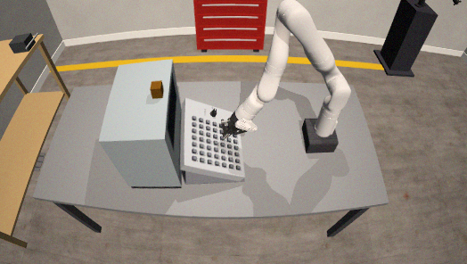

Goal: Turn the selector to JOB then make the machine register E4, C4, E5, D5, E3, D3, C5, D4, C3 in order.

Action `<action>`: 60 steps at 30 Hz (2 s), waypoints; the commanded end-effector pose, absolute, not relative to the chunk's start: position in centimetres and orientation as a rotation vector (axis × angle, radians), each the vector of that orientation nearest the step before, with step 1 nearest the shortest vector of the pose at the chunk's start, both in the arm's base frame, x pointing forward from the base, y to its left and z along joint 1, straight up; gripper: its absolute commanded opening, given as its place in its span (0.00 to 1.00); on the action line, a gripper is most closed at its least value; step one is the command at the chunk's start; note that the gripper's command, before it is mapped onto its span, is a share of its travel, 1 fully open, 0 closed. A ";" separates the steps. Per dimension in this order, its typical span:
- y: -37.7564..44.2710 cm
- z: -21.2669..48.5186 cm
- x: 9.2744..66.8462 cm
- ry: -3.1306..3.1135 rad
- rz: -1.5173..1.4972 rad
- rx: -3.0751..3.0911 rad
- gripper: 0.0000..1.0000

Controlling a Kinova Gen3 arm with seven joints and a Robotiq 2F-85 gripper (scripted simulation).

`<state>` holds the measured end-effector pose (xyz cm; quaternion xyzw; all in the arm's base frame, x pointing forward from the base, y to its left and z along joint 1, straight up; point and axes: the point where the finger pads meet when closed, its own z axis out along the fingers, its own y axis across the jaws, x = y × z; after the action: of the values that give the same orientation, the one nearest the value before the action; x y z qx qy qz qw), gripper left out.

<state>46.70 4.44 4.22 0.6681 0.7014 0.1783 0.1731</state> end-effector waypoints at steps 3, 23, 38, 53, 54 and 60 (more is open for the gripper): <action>4.5 4.3 47.0 1.988 0.514 1.887 0.10; 4.5 4.1 47.2 1.988 0.514 1.887 0.10; 4.6 3.7 47.4 1.988 0.514 1.887 0.10; 4.6 3.4 47.5 1.989 0.514 1.888 0.10; 4.6 3.4 47.5 1.989 0.514 1.888 0.10; 4.6 3.4 47.5 1.989 0.514 1.888 0.10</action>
<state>47.17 4.45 3.36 0.6691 0.7005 0.1783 0.1728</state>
